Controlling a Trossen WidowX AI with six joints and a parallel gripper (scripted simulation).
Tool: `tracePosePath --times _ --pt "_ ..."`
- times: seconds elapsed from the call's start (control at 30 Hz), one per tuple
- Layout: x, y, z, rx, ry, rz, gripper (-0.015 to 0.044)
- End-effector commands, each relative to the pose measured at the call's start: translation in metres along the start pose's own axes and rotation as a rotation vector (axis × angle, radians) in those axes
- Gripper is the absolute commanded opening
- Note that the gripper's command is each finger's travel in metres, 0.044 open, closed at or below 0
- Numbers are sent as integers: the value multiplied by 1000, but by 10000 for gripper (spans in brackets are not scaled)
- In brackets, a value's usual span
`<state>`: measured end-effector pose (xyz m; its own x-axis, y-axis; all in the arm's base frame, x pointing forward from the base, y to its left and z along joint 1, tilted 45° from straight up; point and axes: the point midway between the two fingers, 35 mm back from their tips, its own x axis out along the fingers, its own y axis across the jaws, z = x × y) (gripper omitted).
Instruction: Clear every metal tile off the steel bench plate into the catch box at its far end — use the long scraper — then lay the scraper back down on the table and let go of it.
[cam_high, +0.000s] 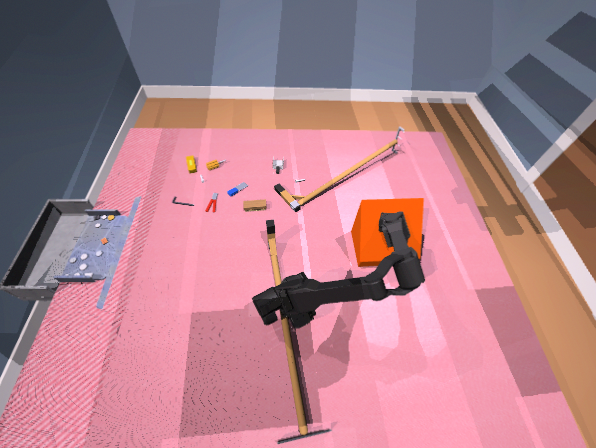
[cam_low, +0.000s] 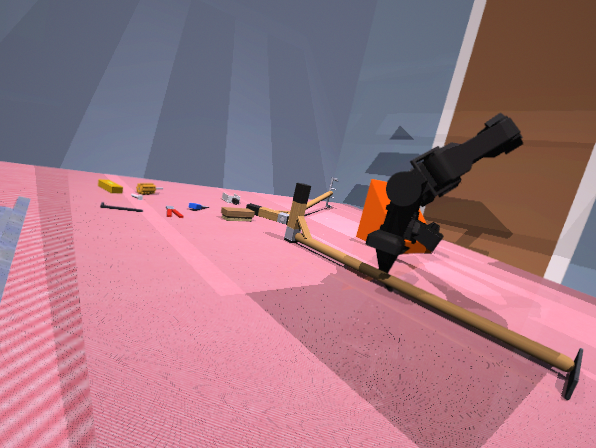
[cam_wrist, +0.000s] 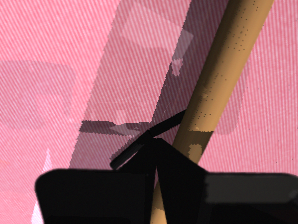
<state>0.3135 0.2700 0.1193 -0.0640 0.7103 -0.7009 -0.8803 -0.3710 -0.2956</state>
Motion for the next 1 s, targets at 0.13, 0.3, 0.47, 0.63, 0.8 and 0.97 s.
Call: tracePosePath --times 0.13,0.3,0.47,0.63,0.8,0.97 --pt "-21 -2 -2 0 4 2 0" --pt "-40 -3 -3 -1 6 4 0" --pt "-59 -3 -3 -1 7 4 0" --pt "-78 -2 -2 0 6 4 0" --pt "-97 0 -1 0 5 3 0" --pt "-100 1 -1 4 4 3 0"
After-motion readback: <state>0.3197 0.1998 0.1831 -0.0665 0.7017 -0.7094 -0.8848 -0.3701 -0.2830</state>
